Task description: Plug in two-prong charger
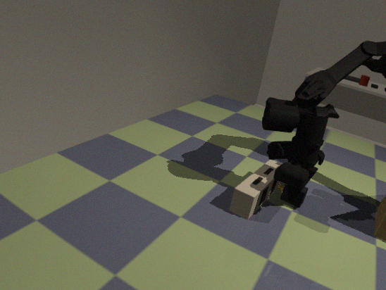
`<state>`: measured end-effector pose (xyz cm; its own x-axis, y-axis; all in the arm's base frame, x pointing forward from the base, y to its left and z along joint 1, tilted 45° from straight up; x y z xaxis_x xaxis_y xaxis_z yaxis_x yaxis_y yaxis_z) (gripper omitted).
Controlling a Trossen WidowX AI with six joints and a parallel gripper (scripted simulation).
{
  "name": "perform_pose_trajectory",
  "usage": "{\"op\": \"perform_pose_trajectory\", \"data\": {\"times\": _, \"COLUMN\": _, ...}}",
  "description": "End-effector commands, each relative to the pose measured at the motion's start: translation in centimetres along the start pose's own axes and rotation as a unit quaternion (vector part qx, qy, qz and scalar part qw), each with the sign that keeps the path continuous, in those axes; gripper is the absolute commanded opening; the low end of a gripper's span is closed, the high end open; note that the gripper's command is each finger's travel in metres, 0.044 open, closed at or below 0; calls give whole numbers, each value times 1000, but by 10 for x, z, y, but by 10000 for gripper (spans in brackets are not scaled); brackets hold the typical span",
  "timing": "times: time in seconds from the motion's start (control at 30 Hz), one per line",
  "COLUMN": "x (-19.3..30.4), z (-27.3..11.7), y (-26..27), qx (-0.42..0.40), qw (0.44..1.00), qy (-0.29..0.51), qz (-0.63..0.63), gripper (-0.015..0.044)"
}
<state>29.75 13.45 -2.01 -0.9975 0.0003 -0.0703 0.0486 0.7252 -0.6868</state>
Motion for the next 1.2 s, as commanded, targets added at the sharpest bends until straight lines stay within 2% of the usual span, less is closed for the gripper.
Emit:
{"op": "perform_pose_trajectory", "data": {"times": 0.0, "x": 0, "z": 1, "y": 0, "qx": 3, "qw": 1000, "qy": 1, "qz": -4, "gripper": 0}}
{"op": "perform_pose_trajectory", "data": {"times": 1.17, "x": -7, "z": 1, "y": 1, "qx": 3, "qw": 1000, "qy": 0, "qz": -4, "gripper": 0}}
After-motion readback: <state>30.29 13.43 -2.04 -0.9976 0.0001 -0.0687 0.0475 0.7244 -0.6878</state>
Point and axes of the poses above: the point midway between the two fingers, 35 mm back from their tips, its own z axis out along the fingers, its own y axis across the jaws, x = y × z, the point moved 9 cm from there along -z, back along the fingers, and after that the axes turned 6 degrees about z, right-handed, at the moved point
